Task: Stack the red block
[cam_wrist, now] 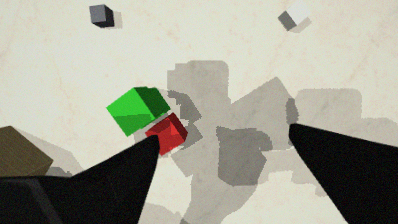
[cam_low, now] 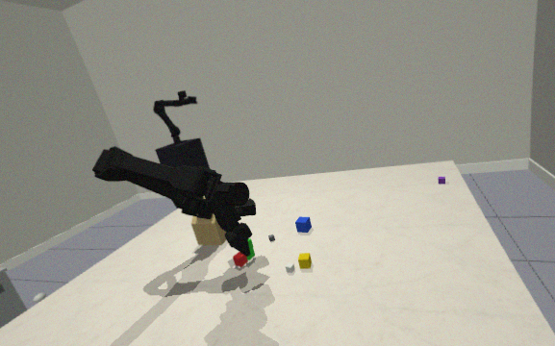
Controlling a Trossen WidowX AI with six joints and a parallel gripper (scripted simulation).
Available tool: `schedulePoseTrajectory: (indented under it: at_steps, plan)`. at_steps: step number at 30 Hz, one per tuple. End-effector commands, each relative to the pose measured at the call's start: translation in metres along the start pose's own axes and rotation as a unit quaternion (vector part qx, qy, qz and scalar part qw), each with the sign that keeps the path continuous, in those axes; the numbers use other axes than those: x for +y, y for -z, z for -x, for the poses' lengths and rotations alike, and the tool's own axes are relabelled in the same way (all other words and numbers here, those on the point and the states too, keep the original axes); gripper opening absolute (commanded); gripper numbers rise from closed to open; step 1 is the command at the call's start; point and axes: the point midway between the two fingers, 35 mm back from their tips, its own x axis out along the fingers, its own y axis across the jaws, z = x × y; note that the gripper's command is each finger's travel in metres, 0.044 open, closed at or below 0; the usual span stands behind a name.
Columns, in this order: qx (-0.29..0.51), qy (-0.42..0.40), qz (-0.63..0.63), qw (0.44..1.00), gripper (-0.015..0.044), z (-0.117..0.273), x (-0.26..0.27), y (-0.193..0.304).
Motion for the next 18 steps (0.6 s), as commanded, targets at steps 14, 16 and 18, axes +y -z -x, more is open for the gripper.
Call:
schedulePoseTrajectory:
  at_steps: [14, 16, 18]
  plan:
    - [0.083, -0.013, 0.245, 0.966, 0.0440, 0.015, 0.051, 0.010]
    - [0.083, -0.013, 0.245, 0.966, 0.0440, 0.012, 0.051, 0.011]
    - [0.082, -0.013, 0.245, 0.966, 0.0440, 0.006, 0.050, 0.011]
